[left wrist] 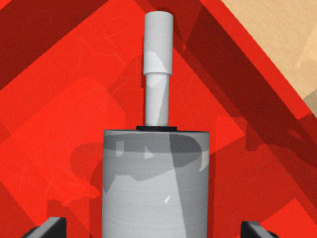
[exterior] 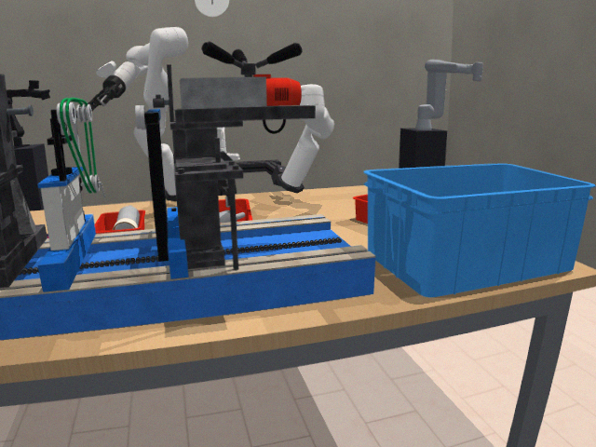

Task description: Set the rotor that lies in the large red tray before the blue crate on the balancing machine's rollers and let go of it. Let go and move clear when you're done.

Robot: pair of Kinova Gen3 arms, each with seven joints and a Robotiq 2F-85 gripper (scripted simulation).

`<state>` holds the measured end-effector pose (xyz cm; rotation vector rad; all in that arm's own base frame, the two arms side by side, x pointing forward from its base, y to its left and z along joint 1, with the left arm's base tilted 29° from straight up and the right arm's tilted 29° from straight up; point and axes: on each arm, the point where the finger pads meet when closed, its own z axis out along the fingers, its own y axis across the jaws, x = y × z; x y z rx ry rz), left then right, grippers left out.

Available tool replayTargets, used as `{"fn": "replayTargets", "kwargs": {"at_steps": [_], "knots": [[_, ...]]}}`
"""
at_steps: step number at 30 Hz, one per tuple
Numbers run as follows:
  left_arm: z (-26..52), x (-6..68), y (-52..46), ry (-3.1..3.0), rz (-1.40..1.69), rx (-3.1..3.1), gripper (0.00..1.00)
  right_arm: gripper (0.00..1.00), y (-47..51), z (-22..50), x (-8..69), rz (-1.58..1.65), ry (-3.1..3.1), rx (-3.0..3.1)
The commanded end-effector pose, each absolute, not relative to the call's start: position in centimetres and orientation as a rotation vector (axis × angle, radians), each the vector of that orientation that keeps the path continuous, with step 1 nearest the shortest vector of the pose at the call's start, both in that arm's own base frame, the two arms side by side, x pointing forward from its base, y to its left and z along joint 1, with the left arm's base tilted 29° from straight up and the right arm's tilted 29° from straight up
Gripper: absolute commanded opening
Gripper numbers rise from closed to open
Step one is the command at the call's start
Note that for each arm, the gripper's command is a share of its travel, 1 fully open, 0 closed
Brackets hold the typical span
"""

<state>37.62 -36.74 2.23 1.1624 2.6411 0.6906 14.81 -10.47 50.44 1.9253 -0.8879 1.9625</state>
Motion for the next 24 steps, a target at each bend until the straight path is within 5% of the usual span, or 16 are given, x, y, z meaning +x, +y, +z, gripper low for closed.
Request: {"fn": "replayTargets", "kwargs": {"at_steps": [1,24], "knots": [[2.9,37.4,-37.1,2.639,0.688,1.163,1.000,1.000,-10.5,50.5,14.8,1.963,-0.888,1.925],[5.8,36.3,-38.2,2.639,0.688,1.163,1.000,1.000,-10.5,50.5,14.8,1.963,-0.888,1.925]]}}
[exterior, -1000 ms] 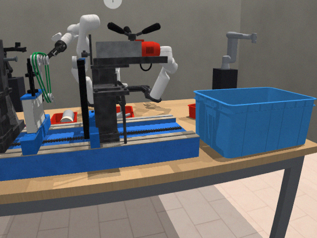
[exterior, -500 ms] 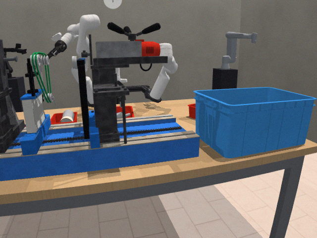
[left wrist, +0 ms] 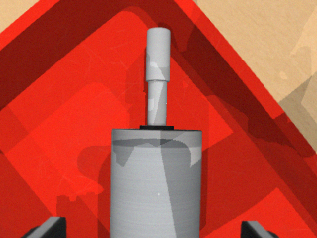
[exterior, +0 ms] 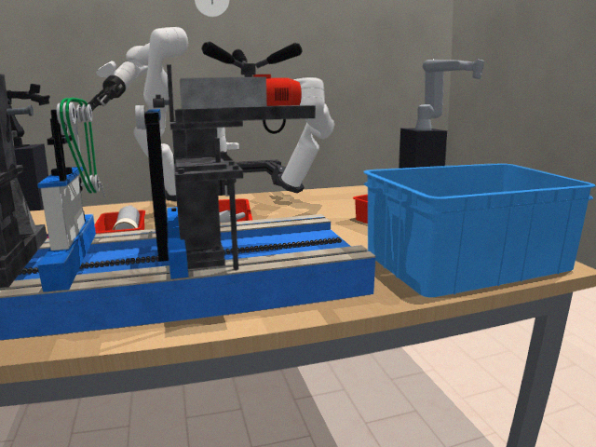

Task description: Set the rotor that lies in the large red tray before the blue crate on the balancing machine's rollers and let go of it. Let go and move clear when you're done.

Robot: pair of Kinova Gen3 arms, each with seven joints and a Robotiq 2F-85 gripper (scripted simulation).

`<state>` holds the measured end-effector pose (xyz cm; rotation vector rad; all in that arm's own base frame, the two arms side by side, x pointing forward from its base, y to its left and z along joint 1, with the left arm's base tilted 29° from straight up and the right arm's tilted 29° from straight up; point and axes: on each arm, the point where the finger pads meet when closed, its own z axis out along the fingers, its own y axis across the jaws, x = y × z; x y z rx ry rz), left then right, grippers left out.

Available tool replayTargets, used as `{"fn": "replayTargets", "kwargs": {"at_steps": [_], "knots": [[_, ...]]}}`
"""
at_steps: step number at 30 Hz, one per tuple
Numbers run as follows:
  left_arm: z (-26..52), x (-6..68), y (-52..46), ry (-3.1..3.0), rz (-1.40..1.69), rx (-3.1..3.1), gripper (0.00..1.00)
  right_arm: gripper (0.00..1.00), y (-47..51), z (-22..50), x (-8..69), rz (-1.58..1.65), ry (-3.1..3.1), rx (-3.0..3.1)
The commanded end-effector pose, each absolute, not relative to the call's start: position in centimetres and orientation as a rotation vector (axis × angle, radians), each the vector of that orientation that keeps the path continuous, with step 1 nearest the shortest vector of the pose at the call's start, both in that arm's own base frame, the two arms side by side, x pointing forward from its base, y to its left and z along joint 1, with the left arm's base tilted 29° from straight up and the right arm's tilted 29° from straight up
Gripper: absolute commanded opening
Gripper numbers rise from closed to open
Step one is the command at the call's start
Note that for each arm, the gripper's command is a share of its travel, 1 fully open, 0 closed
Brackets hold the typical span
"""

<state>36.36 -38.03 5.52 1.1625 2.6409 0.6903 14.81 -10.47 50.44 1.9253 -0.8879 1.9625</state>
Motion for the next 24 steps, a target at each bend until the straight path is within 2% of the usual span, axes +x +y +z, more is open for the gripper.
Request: {"fn": "replayTargets", "kwargs": {"at_steps": [1,24], "knots": [[5.8,36.3,-38.2,2.639,0.688,1.163,1.000,1.000,-10.5,50.5,14.8,1.963,-0.888,1.925],[8.4,35.2,-39.2,2.639,0.688,1.163,1.000,1.000,-10.5,50.5,14.8,1.963,-0.888,1.925]]}}
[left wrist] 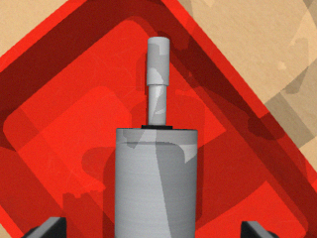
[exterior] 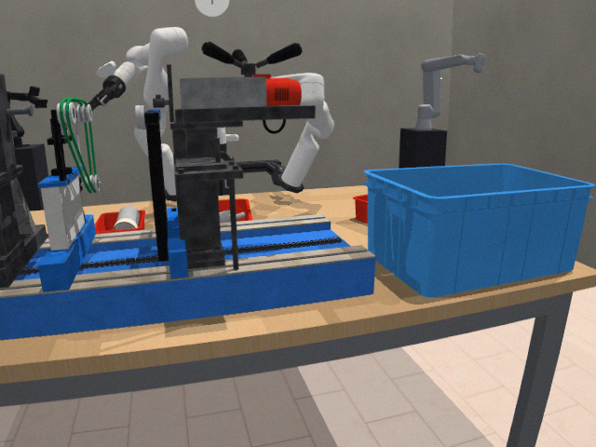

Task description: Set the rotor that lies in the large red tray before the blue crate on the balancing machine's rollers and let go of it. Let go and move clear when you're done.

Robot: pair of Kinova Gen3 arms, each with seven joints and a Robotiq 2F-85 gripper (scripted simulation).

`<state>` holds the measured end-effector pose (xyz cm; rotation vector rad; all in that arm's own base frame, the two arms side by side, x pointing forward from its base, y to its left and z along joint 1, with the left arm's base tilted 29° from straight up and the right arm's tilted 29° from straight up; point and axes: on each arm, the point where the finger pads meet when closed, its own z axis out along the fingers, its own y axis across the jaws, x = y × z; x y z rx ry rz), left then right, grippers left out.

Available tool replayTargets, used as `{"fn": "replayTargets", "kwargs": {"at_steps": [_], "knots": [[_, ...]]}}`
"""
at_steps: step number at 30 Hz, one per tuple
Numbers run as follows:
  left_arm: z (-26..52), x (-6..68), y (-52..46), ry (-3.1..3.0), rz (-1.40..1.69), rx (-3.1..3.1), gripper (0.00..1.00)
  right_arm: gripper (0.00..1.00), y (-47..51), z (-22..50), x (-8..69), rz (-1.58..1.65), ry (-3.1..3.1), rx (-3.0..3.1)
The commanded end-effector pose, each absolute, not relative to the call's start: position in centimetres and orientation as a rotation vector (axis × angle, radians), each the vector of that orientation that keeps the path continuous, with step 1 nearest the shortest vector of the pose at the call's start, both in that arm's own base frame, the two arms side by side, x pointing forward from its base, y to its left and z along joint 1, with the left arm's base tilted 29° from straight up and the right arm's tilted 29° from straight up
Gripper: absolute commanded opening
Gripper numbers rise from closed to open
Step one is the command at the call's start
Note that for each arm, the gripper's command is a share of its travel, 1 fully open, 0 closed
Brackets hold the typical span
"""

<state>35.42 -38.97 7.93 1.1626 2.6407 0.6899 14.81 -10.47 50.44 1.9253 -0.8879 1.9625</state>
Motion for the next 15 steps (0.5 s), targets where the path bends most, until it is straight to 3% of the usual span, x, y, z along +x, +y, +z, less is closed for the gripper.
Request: {"fn": "replayTargets", "kwargs": {"at_steps": [1,15], "knots": [[8.4,35.2,-39.2,2.639,0.688,1.163,1.000,1.000,-10.5,50.5,14.8,1.963,-0.888,1.925],[14.4,32.9,-41.5,2.639,0.688,1.163,1.000,1.000,-10.5,50.5,14.8,1.963,-0.888,1.925]]}}
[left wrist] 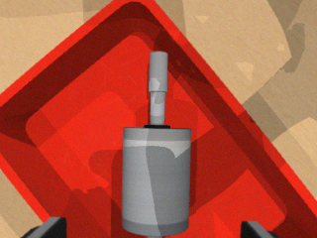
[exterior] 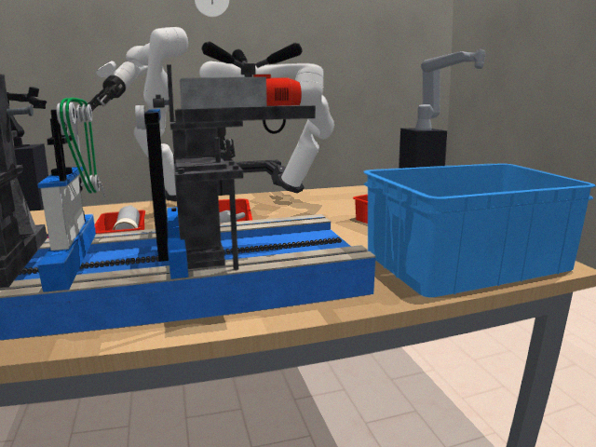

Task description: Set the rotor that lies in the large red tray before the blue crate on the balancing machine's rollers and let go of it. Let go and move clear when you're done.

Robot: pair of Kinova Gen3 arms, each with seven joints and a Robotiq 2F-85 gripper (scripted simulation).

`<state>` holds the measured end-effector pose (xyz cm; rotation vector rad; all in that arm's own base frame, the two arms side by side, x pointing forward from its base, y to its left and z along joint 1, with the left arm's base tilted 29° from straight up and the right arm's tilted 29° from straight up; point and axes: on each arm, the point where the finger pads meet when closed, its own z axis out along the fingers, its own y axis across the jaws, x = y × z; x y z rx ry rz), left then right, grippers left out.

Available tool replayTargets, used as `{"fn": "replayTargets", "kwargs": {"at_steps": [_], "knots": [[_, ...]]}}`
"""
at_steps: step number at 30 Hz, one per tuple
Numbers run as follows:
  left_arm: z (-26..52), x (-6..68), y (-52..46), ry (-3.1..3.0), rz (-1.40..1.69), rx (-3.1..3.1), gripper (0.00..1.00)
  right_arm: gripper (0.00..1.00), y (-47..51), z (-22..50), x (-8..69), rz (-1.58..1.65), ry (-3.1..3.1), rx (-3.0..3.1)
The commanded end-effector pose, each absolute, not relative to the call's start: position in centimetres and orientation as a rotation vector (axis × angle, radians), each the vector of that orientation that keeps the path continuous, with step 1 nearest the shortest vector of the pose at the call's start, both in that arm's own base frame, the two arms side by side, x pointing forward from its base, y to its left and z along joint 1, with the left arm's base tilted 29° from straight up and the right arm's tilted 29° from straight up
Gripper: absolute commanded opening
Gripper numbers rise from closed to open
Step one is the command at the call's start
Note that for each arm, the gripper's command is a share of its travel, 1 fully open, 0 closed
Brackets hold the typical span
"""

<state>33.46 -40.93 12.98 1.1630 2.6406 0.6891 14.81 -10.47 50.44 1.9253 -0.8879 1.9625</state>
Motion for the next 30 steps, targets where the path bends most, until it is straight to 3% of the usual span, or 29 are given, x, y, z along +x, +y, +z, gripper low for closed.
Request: {"fn": "replayTargets", "kwargs": {"at_steps": [1,30], "knots": [[15.0,32.7,-41.7,2.639,0.688,1.163,1.000,1.000,-10.5,50.5,14.8,1.963,-0.888,1.925],[27.8,27.8,-46.7,2.639,0.688,1.163,1.000,1.000,-10.5,50.5,14.8,1.963,-0.888,1.925]]}}
